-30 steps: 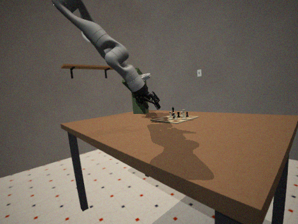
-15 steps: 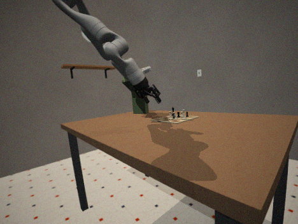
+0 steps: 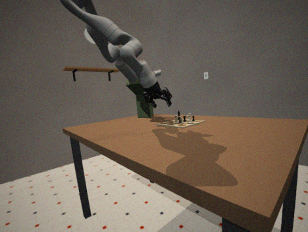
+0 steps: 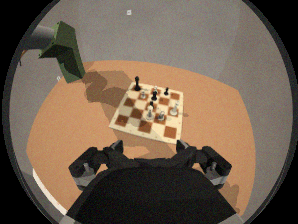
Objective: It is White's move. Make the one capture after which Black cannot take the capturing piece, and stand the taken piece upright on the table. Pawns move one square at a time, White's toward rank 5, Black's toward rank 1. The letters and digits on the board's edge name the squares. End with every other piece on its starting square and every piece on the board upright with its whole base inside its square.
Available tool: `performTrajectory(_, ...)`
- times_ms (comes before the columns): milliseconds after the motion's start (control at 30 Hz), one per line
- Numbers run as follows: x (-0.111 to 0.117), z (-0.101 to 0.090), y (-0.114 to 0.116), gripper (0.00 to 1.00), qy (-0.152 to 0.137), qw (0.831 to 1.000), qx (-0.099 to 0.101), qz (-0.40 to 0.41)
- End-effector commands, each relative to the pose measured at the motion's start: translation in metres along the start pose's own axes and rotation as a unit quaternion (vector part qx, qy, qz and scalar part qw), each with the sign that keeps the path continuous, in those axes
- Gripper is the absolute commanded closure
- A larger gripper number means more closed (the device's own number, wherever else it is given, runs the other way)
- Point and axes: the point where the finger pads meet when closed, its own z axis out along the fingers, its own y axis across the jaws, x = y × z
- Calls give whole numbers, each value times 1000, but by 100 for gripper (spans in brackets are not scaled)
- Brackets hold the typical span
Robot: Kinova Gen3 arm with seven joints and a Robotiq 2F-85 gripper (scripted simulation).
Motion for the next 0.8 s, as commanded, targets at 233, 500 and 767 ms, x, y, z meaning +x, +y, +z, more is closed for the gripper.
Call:
performTrajectory(233, 82, 56, 12, 0, -11, 963, 104, -250)
performTrajectory(500, 121, 80, 19, 0, -42, 900, 162, -402)
performTrajectory(767, 156, 99, 36, 0, -89, 815, 200, -537)
